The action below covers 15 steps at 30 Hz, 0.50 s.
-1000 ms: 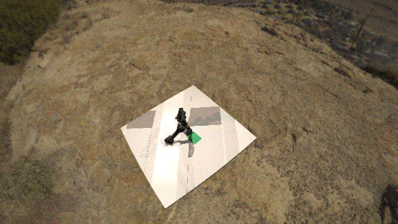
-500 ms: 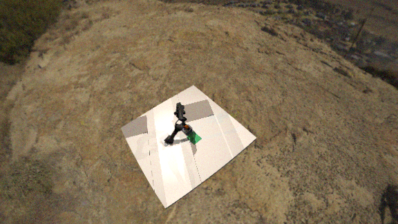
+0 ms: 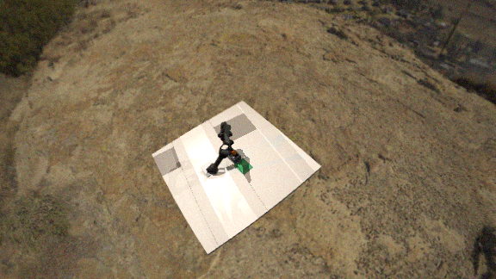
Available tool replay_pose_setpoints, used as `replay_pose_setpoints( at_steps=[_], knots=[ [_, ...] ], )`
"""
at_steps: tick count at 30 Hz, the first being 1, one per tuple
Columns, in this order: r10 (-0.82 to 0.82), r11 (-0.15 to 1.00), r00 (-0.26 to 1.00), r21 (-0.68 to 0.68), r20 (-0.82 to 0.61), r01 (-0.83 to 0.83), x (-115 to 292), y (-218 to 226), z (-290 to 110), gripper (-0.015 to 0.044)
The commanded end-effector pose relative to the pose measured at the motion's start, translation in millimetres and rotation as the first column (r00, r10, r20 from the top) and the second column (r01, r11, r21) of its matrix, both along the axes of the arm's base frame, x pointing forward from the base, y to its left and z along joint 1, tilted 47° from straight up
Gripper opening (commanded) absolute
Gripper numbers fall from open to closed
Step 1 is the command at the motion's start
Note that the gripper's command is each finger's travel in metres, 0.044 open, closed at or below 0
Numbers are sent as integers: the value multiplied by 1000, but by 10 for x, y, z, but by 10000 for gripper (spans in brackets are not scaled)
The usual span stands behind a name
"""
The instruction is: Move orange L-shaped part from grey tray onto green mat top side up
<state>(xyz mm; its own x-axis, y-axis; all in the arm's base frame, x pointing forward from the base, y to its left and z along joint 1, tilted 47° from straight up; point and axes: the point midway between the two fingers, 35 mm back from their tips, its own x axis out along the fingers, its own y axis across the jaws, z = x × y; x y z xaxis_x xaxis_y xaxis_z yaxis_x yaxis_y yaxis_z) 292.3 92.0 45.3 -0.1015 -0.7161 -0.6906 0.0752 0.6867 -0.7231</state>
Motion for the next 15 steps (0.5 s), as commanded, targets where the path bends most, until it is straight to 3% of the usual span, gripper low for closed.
replay_pose_setpoints(
  at_steps=[1, 12, 15],
  knots=[
    [3, 1000, 1000, 1, 1, -3, 4, 4, -1, 180],
    [3, 1000, 1000, 1, 1, -3, 4, 4, -1, 180],
    [-67, 998, 995, -7, 73, 68, 11, -30, 37, 259]
  ],
)
